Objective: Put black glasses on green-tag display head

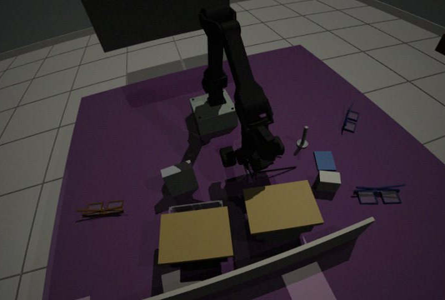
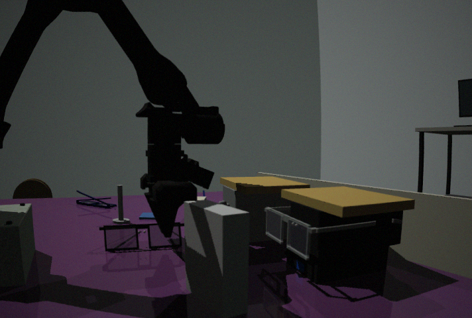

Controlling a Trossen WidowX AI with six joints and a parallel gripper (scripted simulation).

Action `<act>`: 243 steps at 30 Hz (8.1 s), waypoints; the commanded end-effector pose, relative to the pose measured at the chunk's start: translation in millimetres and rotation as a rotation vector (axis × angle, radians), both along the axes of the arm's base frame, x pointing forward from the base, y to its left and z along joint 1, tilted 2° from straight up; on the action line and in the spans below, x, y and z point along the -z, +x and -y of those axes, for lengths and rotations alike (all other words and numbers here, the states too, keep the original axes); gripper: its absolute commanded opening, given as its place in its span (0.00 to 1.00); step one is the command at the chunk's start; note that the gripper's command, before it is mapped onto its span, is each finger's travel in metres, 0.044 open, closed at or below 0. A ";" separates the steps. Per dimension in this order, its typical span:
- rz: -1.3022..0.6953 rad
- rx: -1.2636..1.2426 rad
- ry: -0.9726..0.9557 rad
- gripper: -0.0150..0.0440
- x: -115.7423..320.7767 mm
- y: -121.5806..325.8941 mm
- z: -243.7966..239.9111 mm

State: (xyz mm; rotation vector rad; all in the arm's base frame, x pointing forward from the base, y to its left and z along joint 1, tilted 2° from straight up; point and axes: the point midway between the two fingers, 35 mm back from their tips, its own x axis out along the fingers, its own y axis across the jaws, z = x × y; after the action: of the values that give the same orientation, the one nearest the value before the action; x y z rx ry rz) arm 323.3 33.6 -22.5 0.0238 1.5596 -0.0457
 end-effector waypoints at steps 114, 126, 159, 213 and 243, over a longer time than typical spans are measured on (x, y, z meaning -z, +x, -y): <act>-0.008 -0.004 0.016 0.25 -39.2 12.0 -157.2; -0.008 -0.004 0.015 0.25 -39.4 20.9 -150.6; -0.006 -0.004 0.015 0.25 -39.8 40.7 -142.0; -0.006 -0.004 0.015 0.25 -51.5 38.9 -141.3; 0.115 0.472 -0.066 0.25 -109.3 11.3 -164.0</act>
State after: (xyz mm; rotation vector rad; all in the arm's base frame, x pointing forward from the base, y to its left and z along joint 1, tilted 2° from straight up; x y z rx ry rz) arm 338.9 195.1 84.6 0.2861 1.4447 -0.3970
